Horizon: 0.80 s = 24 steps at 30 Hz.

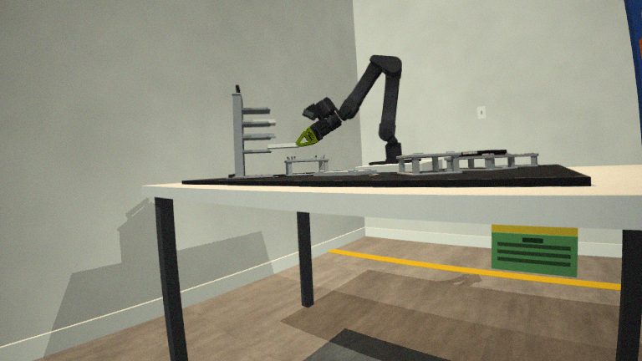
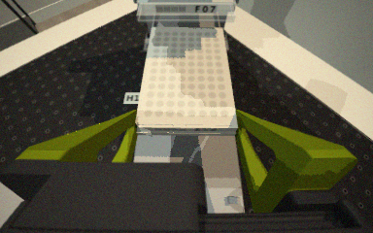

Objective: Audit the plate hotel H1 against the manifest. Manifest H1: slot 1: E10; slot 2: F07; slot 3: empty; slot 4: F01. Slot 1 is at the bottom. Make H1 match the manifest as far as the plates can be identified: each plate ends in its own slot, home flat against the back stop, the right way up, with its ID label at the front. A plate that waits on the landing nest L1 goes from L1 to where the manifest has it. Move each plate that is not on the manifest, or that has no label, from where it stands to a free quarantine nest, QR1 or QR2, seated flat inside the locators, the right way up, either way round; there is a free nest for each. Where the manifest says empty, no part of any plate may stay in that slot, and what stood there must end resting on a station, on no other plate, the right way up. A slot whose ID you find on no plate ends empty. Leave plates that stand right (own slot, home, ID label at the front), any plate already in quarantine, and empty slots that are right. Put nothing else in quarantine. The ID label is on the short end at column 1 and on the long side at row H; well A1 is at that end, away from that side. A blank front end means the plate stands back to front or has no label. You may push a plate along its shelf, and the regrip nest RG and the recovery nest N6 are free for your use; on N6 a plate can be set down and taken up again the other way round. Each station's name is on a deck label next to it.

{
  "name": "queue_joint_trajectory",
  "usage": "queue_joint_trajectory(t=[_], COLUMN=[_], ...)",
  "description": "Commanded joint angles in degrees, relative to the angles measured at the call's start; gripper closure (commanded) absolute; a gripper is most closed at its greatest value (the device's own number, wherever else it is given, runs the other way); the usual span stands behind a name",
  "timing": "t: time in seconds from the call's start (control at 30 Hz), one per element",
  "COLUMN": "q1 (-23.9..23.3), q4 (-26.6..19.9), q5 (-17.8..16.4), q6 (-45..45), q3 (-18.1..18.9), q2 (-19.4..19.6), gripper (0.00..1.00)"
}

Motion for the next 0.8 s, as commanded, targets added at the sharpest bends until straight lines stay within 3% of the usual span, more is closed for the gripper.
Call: queue_joint_trajectory(t=[0.0,0.77], q1=[0.19,1.64], q4=[0.45,2.17], q5=[0.13,1.38], q6=[0.14,0.92], q3=[0.51,2.61], q2=[0.14,3.64], gripper=[0.14,0.14])
